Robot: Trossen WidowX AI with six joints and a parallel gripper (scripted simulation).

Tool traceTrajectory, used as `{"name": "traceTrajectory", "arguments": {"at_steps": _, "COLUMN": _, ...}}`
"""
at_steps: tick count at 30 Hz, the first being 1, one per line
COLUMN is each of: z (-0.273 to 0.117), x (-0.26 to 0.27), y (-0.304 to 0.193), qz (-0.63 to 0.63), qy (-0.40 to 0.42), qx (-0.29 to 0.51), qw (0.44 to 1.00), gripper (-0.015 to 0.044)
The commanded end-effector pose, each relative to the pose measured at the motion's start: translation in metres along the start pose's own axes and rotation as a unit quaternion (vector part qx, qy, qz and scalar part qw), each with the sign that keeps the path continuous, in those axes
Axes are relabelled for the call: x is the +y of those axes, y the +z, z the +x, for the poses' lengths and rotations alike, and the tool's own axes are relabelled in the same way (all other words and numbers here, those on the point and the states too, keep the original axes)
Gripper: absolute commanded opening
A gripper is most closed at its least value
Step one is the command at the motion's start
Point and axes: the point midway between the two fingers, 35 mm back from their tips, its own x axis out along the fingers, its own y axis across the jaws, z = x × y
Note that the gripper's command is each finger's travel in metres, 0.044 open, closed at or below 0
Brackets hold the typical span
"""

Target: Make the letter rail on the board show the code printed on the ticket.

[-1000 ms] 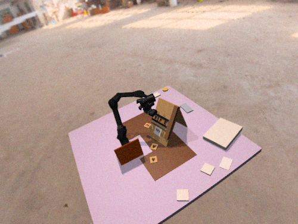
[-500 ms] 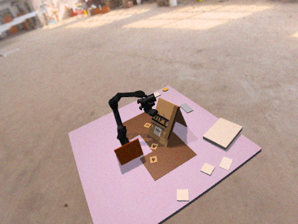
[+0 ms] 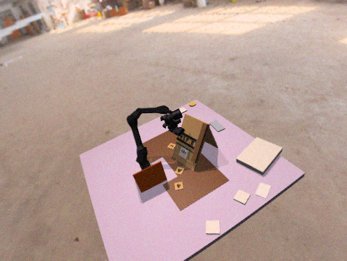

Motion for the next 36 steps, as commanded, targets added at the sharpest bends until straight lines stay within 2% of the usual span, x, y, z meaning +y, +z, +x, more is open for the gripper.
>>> {"name": "traceTrajectory", "arguments": {"at_steps": 1, "z": 0.0020, "x": 0.0006, "y": 0.0019, "qz": 0.001, "qy": 0.001, "qx": -0.001, "qw": 1.000, "gripper": 0.0000}}
{"name": "traceTrajectory", "arguments": {"at_steps": 36, "z": 0.0068, "x": -0.0049, "y": 0.0054, "qz": 0.001, "qy": 0.001, "qx": -0.001, "qw": 1.000, "gripper": 0.0000}}
